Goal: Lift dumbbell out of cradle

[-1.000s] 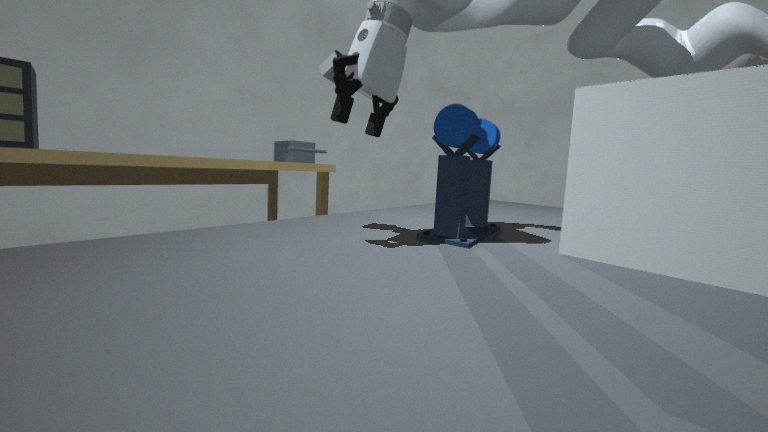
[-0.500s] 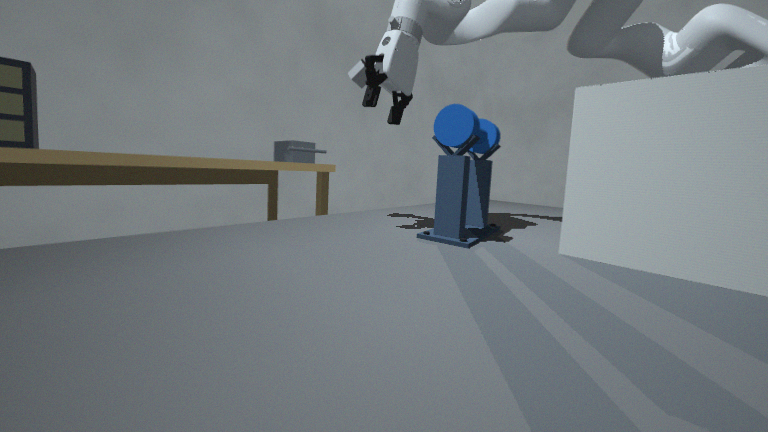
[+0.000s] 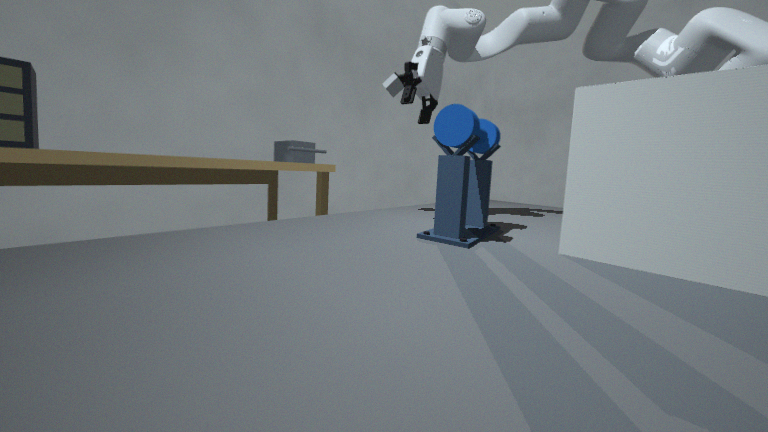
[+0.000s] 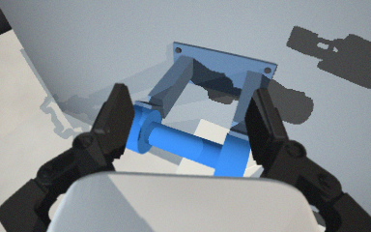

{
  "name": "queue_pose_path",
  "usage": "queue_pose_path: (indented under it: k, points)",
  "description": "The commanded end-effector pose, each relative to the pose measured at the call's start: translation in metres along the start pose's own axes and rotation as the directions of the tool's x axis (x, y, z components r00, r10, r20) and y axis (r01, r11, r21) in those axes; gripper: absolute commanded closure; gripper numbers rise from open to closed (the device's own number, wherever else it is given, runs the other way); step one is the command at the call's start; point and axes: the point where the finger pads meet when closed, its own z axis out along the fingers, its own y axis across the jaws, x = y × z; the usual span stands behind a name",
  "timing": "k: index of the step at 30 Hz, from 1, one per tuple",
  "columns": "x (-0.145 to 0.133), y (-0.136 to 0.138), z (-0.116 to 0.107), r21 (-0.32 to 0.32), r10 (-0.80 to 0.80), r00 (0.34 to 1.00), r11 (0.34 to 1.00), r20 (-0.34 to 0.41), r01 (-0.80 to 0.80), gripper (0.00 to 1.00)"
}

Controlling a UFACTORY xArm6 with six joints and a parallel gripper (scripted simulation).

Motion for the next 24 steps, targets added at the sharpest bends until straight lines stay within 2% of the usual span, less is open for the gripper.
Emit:
queue_pose_path:
  k: [1,2,3,5,6,8,9,11,12,14,15,17,18,20,21,23,24]
  points:
    - [-0.007,0.042,-0.030,0.064,0.013,1.000,0.998,0.002,-0.013,0.00]
    - [-0.007,0.042,-0.030,0.064,0.013,1.000,0.998,0.002,-0.013,0.00]
    - [-0.014,0.066,-0.042,0.097,0.019,1.000,0.995,0.011,-0.020,0.00]
    - [-0.014,0.066,-0.042,0.097,0.019,1.000,0.995,0.011,-0.020,0.00]
    - [-0.024,0.090,-0.054,0.131,0.026,0.999,0.991,0.018,-0.028,0.00]
    - [-0.024,0.090,-0.054,0.131,0.026,0.999,0.991,0.018,-0.028,0.00]
    - [-0.036,0.114,-0.065,0.166,0.033,0.999,0.985,0.023,-0.036,0.00]
    - [-0.036,0.114,-0.065,0.166,0.033,0.999,0.985,0.023,-0.036,0.00]
    - [-0.049,0.136,-0.076,0.201,0.039,0.999,0.979,0.026,-0.044,0.00]
    - [-0.049,0.136,-0.076,0.201,0.039,0.999,0.979,0.026,-0.044,0.00]
    - [-0.063,0.158,-0.085,0.236,0.046,0.999,0.970,0.026,-0.051,0.00]
    - [-0.063,0.158,-0.085,0.236,0.046,0.999,0.970,0.026,-0.051,0.00]
    - [-0.080,0.178,-0.094,0.270,0.053,0.998,0.961,0.023,-0.058,0.00]
    - [-0.080,0.178,-0.094,0.270,0.053,0.998,0.961,0.023,-0.058,0.00]
    - [-0.097,0.196,-0.101,0.304,0.061,0.998,0.950,0.018,-0.063,0.00]
    - [-0.097,0.196,-0.101,0.304,0.061,0.998,0.950,0.018,-0.063,0.00]
    - [-0.115,0.213,-0.108,0.337,0.069,0.998,0.939,0.010,-0.068,0.00]
